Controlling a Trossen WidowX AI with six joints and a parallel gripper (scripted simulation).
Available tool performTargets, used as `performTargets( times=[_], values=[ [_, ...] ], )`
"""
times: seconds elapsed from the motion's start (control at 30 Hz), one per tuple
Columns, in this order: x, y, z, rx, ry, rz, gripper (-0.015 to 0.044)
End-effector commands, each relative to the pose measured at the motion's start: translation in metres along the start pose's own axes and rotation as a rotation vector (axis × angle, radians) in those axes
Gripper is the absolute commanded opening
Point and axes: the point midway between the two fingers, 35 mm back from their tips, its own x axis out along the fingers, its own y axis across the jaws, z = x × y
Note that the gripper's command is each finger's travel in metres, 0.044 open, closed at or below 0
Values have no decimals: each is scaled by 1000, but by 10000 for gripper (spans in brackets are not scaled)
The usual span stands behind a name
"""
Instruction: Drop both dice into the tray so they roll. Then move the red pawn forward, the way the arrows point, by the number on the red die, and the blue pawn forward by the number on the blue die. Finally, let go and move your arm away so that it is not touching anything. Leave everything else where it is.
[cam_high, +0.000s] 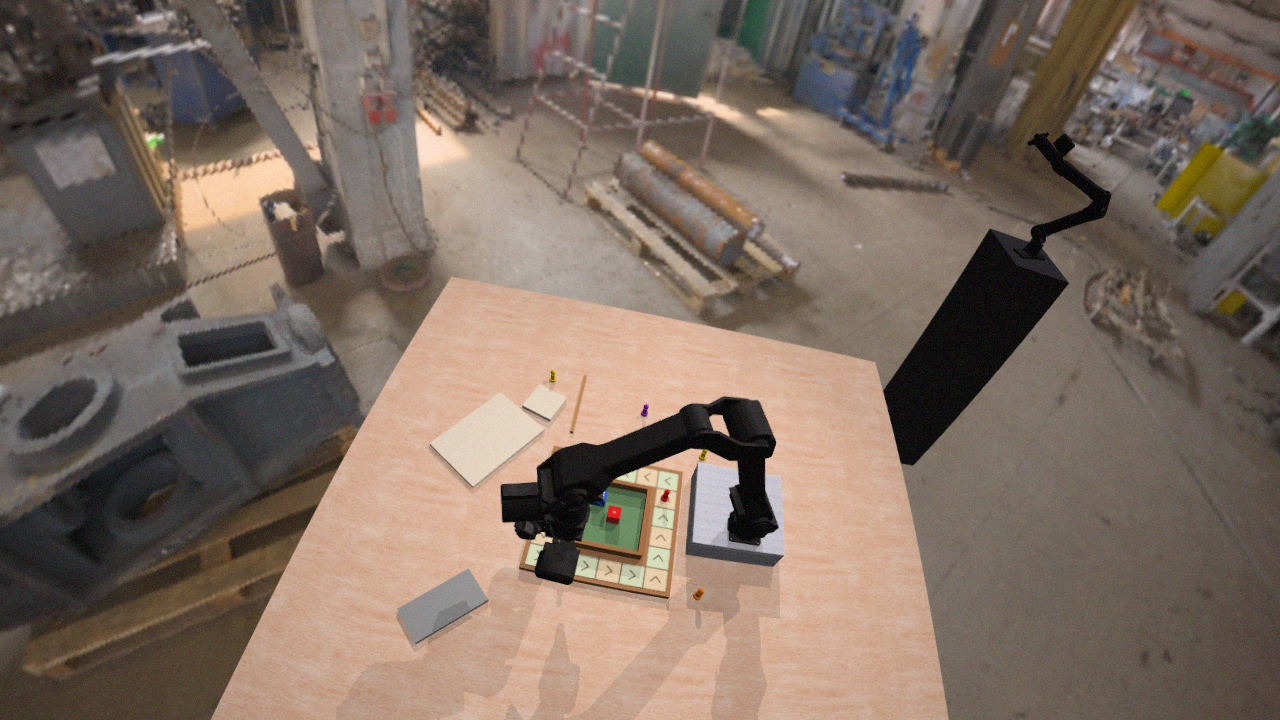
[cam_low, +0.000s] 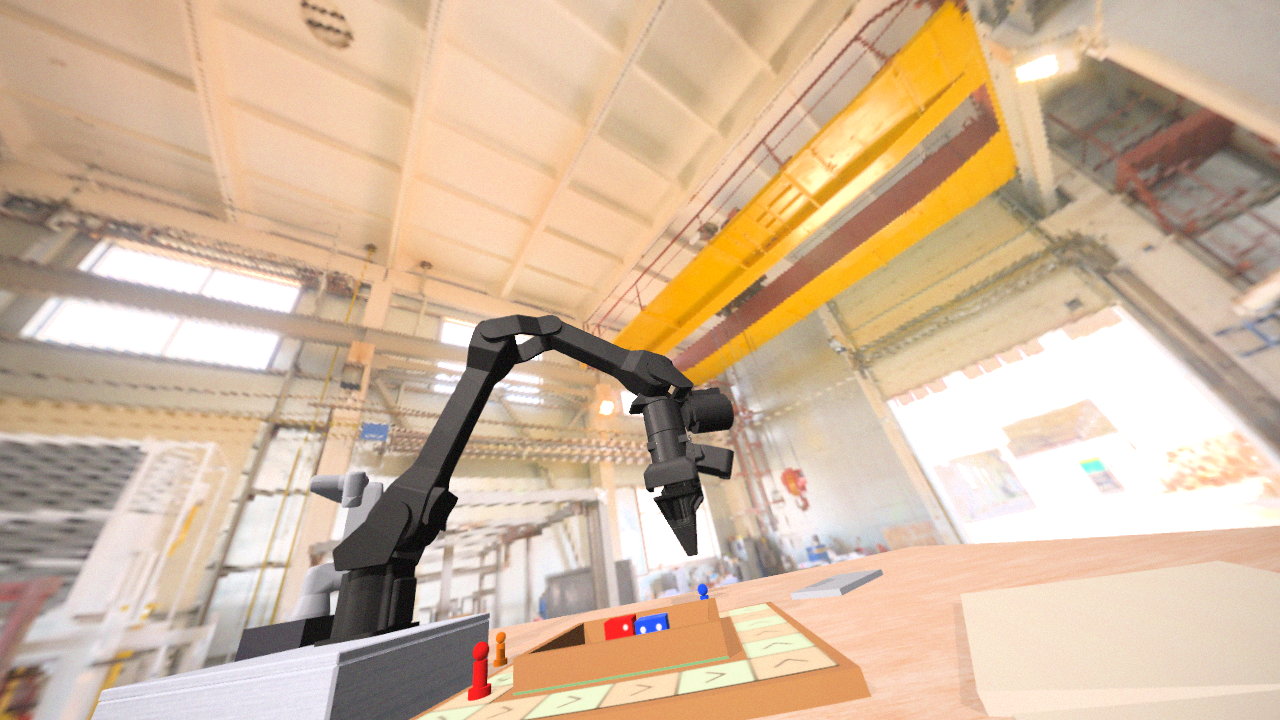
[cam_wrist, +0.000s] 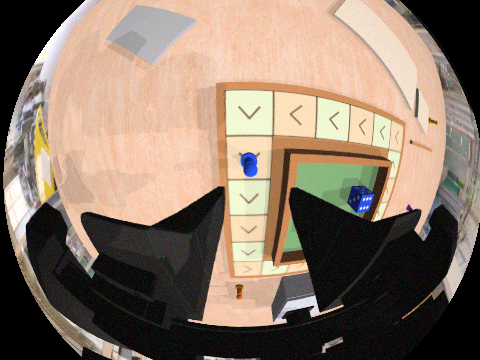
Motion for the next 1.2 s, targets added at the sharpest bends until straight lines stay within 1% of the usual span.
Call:
performTargets(
  times=[0.0,1.1,1.17],
  values=[
    [10,4,2,1,2,2,200],
    [56,3,2,1,3,2,200],
    [56,3,2,1,3,2,147]
  ],
)
